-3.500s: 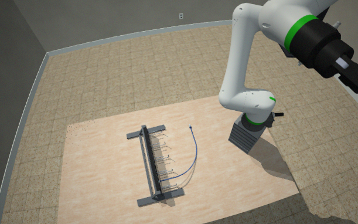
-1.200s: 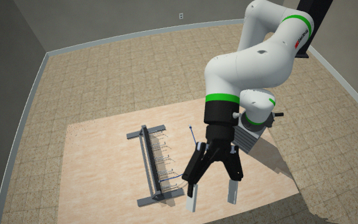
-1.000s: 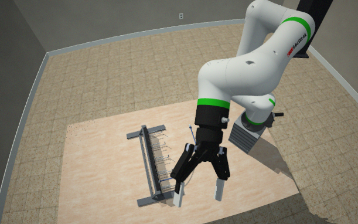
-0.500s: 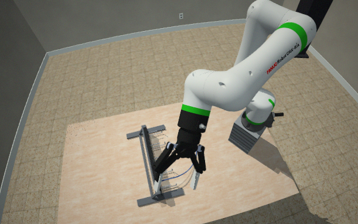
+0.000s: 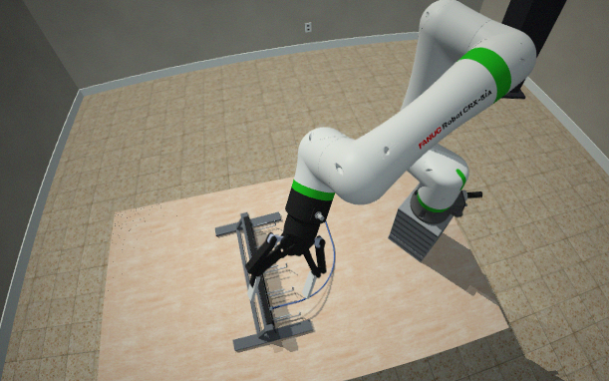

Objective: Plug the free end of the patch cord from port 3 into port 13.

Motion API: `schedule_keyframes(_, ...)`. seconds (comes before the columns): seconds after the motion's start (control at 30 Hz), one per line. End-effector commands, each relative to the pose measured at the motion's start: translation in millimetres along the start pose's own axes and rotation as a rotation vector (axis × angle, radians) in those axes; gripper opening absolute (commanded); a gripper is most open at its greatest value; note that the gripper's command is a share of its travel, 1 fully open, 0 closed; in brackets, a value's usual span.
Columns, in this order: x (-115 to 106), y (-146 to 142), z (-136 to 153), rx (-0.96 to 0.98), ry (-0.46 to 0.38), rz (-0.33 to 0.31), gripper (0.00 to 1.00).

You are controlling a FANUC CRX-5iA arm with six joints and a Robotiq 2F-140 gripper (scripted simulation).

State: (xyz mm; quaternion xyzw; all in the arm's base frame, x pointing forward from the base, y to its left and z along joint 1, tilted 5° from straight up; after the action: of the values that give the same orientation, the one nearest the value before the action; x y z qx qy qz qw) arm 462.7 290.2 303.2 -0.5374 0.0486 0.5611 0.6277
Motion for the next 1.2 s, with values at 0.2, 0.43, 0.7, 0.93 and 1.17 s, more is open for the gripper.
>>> schedule_keyframes(0.2, 14.5, 29.7, -81.5, 0.012, 0.117, 0.053, 1.0)
schedule_keyframes(0.43, 17.5, 47.5, -118.5, 0.018, 0.169, 0.083, 1.0)
schedule_keyframes(0.7, 17.8, 86.9, -185.0, 0.032, 0.257, 0.148, 1.0)
schedule_keyframes(0.93, 13.8, 120.8, -231.1, 0.044, 0.316, 0.201, 1.0)
schedule_keyframes(1.17, 7.4, 155.3, -270.2, 0.056, 0.363, 0.255, 1.0)
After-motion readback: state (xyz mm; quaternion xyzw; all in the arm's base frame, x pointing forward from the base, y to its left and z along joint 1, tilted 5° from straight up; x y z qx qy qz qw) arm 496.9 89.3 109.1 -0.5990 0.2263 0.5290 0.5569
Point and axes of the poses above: the point where the finger pads meet when closed, its own x axis out along the fingers, its own y axis across the jaws, z = x × y, the point moved 8 cm from there along -x, back along the fingers, and after that the axes turned 5 degrees about -x, right-handed, at the moved point
